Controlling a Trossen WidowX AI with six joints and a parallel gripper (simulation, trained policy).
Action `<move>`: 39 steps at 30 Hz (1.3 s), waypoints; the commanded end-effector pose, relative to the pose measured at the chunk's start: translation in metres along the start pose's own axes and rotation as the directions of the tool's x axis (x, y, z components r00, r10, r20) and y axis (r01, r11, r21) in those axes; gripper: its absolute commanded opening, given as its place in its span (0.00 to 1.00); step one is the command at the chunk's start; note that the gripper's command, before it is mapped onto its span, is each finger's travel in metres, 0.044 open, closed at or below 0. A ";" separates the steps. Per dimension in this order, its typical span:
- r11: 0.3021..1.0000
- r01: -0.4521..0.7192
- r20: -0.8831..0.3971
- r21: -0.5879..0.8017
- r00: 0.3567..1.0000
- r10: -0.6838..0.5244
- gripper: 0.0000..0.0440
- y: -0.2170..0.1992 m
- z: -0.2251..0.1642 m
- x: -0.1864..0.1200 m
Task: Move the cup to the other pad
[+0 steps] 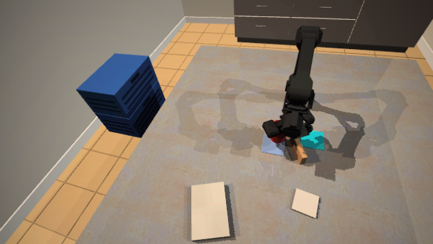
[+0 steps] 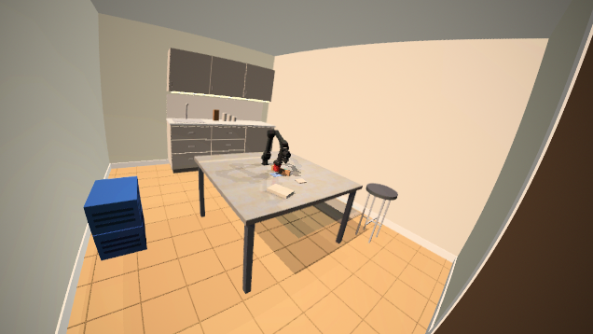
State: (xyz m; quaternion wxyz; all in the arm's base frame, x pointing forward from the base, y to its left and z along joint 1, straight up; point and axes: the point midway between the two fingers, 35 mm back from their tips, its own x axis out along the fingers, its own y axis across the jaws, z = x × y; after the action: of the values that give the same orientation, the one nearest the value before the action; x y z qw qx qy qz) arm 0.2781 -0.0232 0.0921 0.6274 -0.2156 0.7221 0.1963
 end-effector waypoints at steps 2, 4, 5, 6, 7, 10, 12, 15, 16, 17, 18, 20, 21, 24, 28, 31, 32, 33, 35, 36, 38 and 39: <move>1.000 0.015 0.032 -0.027 0.999 -0.015 0.00 0.005 0.003 -0.016; 0.999 0.020 0.039 -0.036 0.999 -0.019 0.00 0.008 0.005 -0.021; 0.999 0.023 0.043 -0.041 0.999 -0.022 0.00 0.009 0.006 -0.023; 0.999 0.026 0.047 -0.046 0.999 -0.024 0.00 0.011 0.007 -0.025; 0.998 0.029 0.052 -0.051 0.998 -0.027 0.00 0.013 0.008 -0.027; 0.997 0.039 0.066 -0.068 0.997 -0.035 0.00 0.020 0.012 -0.033; 0.996 0.046 0.076 -0.080 0.996 -0.040 0.00 0.024 0.015 -0.036; 0.994 0.058 0.091 -0.096 0.995 -0.049 0.00 0.032 0.020 -0.039; 0.993 0.062 0.096 -0.102 0.994 -0.052 0.00 0.034 0.021 -0.041; 0.992 0.066 0.102 -0.107 0.993 -0.055 0.00 0.037 0.023 -0.042; 0.991 0.070 0.107 -0.113 0.993 -0.058 0.00 0.039 0.024 -0.043; 0.989 0.078 0.118 -0.123 0.991 -0.063 0.00 0.044 0.028 -0.044; 0.988 0.082 0.123 -0.128 0.990 -0.066 0.00 0.047 0.029 -0.045; 0.985 0.093 0.139 -0.142 0.988 -0.073 0.00 0.055 0.034 -0.047; 0.981 0.107 0.159 -0.161 0.984 -0.081 0.00 0.065 0.040 -0.048; 0.978 0.116 0.172 -0.175 0.981 -0.086 0.00 0.074 0.044 -0.048; 0.977 0.119 0.176 -0.179 0.980 -0.087 0.00 0.077 0.045 -0.047; 0.975 0.122 0.181 -0.184 0.980 -0.088 0.00 0.080 0.046 -0.047; 0.973 0.127 0.188 -0.193 0.978 -0.090 0.00 0.085 0.048 -0.046; 0.972 0.129 0.192 -0.197 0.977 -0.091 0.00 0.088 0.049 -0.045; 0.970 0.132 0.198 -0.204 0.976 -0.091 0.00 0.094 0.051 -0.044; 0.969 0.134 0.201 -0.208 0.975 -0.092 0.00 0.097 0.052 -0.043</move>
State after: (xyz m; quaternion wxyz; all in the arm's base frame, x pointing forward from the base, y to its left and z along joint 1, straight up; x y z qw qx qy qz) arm 0.2757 0.0820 0.1304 0.6737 -0.3012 0.6243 0.2564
